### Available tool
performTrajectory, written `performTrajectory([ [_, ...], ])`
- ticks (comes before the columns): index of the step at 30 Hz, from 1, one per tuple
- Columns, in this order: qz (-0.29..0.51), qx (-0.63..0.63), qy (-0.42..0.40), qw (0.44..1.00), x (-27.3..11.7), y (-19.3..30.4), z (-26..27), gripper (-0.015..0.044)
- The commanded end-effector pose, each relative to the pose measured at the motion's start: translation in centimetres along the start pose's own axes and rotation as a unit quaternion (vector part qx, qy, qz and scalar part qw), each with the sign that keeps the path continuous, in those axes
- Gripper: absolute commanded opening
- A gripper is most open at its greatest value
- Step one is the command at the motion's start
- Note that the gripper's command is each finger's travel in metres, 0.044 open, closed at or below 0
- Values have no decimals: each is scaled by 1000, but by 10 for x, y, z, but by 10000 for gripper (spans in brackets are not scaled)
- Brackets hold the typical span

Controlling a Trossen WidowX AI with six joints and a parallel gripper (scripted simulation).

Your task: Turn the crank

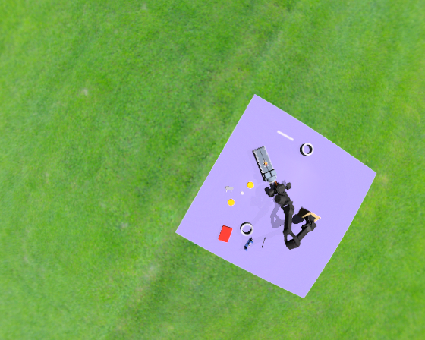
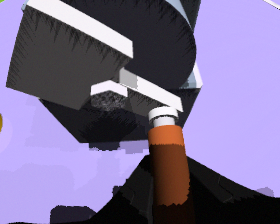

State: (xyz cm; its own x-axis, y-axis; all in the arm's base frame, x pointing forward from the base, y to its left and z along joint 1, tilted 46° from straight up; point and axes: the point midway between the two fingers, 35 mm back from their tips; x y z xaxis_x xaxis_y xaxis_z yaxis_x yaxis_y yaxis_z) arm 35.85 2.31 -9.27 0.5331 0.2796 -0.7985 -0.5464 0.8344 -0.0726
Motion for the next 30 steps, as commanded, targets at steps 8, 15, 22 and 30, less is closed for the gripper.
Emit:
performTrajectory([
  [8, -1, 1, 0, 1000, 0, -1, 0, 0],
  [15, -1, 1, 1, 1000, -5, -6, -5, 0],
  [22, -1, 1, 1, 1000, -11, -13, -7, 0],
  [30, -1, 1, 1, 1000, -20, -21, -5, 0],
])
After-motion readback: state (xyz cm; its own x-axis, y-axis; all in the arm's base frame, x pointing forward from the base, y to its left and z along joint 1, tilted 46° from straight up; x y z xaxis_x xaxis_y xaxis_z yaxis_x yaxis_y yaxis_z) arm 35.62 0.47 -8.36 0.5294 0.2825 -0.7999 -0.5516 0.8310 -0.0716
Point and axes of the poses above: the point midway between the two fingers, 35 mm back from their tips, its own x axis out along the fingers, its own z axis across the jaws, y = z × x, and after that the axes turned 12 degrees about x, right-handed
